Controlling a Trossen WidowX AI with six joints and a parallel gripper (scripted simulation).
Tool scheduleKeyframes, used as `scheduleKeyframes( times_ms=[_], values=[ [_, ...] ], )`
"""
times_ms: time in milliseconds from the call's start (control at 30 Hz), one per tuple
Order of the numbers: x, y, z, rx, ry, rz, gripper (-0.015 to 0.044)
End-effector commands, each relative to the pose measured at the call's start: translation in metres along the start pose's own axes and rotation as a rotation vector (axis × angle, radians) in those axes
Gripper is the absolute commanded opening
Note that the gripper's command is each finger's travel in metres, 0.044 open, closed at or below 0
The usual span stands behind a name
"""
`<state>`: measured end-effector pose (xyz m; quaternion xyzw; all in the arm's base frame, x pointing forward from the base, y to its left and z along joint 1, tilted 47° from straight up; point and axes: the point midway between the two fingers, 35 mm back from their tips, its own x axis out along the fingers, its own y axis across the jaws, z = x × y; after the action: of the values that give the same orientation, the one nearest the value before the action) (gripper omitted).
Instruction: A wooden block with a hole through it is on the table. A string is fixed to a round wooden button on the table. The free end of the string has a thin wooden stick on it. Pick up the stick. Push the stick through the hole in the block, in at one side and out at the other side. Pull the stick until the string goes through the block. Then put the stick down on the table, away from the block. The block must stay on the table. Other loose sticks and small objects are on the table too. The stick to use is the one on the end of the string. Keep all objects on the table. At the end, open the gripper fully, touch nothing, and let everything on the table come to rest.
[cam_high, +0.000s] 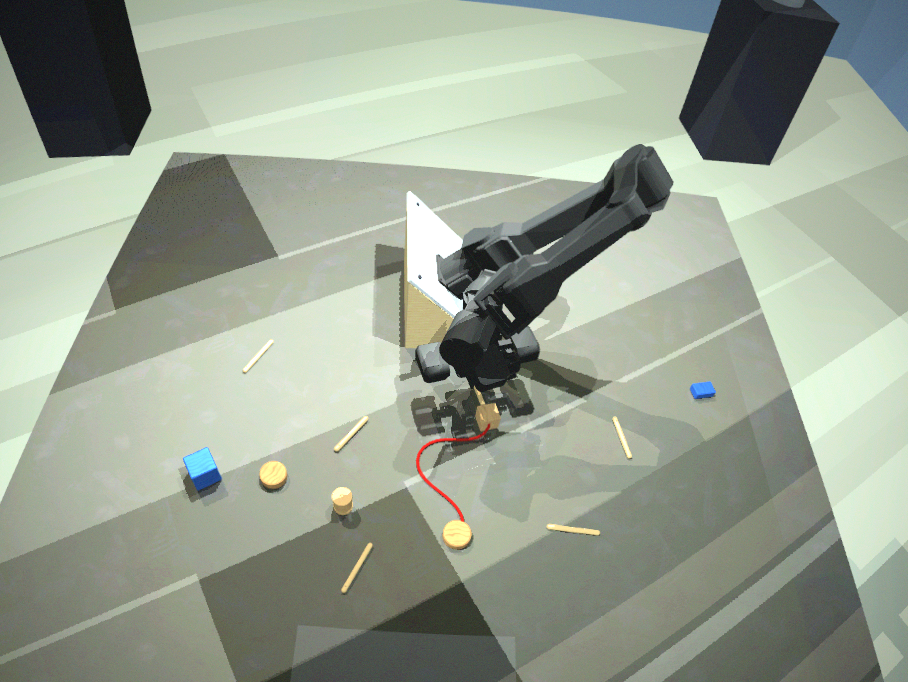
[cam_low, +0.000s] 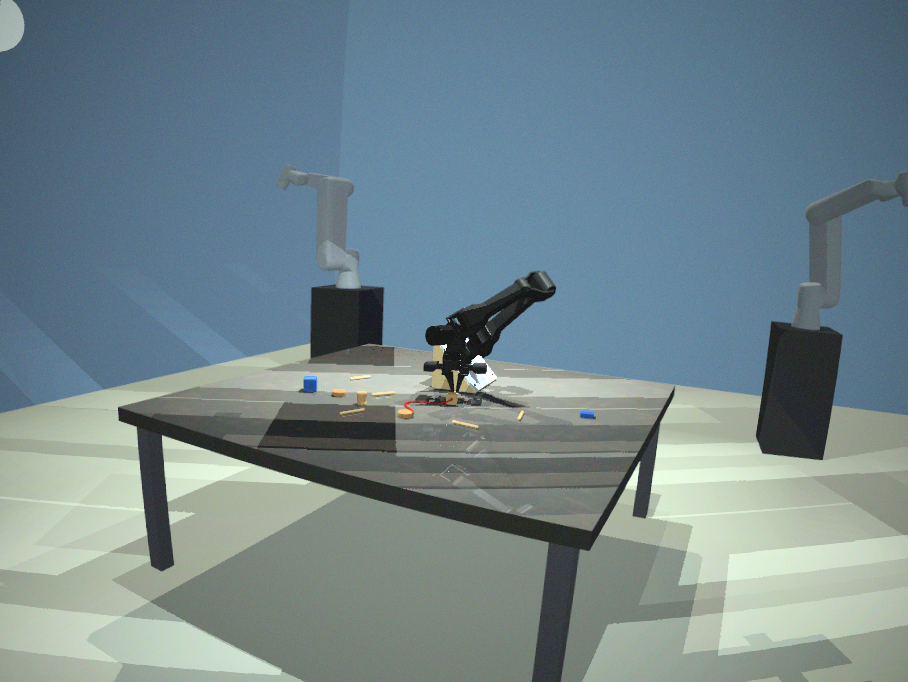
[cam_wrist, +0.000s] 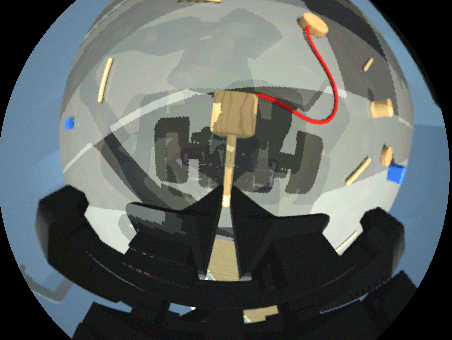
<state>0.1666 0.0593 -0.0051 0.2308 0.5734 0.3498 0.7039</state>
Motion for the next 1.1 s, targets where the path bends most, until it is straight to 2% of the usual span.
scheduleKeyframes(
  times_ms=[0, 1067],
  values=[
    [0.0, 0.0, -0.006, 0.017, 0.006, 0.0, 0.0],
    [-0.001, 0.003, -0.029, 0.102, 0.004, 0.006, 0.0]
  ],
)
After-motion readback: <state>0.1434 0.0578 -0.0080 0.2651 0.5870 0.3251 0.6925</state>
